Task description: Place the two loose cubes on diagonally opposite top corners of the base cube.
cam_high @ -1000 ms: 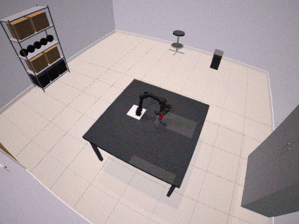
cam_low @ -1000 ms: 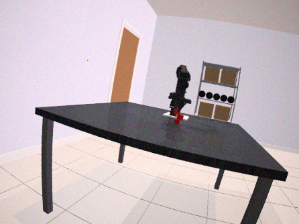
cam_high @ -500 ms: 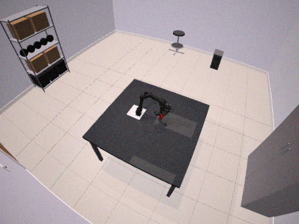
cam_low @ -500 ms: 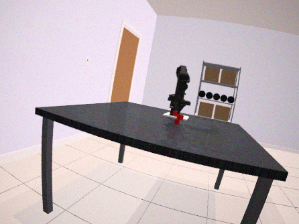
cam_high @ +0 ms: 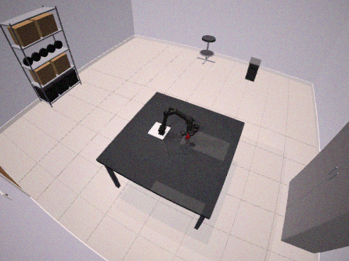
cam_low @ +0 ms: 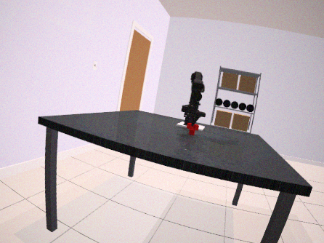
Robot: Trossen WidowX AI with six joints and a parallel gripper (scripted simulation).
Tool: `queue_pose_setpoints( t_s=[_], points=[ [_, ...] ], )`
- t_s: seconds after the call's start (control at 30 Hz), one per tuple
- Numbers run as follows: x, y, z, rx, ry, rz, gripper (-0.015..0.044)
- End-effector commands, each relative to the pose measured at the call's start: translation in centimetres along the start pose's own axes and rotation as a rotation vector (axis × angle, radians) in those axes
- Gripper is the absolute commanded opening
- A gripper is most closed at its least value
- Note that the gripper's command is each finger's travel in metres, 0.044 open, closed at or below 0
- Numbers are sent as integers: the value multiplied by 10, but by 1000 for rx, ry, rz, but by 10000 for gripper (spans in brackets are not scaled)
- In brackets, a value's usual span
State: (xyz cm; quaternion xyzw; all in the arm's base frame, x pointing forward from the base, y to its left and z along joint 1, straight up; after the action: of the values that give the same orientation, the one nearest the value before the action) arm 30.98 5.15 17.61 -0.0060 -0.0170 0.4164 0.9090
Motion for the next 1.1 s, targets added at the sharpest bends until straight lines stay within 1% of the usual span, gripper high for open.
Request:
queue_pose_setpoints(
  t_s=[0.0,0.87,1.0,1.07],
  points=[
    [-1,1,-2,8,1,-7,105],
    [-1,1,-4,8,1,-6,105],
    [-1,1,-4,8,1,-6,205],
    [-1,1,-4,8,1,-6,205]
  ],
)
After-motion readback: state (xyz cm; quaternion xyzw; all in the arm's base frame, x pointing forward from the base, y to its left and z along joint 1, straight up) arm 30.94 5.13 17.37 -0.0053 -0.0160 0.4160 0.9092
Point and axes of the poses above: the point midway between the two fingers, 35 mm back from their tips, its own z axis back along the fingers, its own x axis across the jaws, y = z × x, the point moved 9 cm from there along z, back along the fingers, and after that the axes turned 7 degrees about z, right-handed, at the moved point
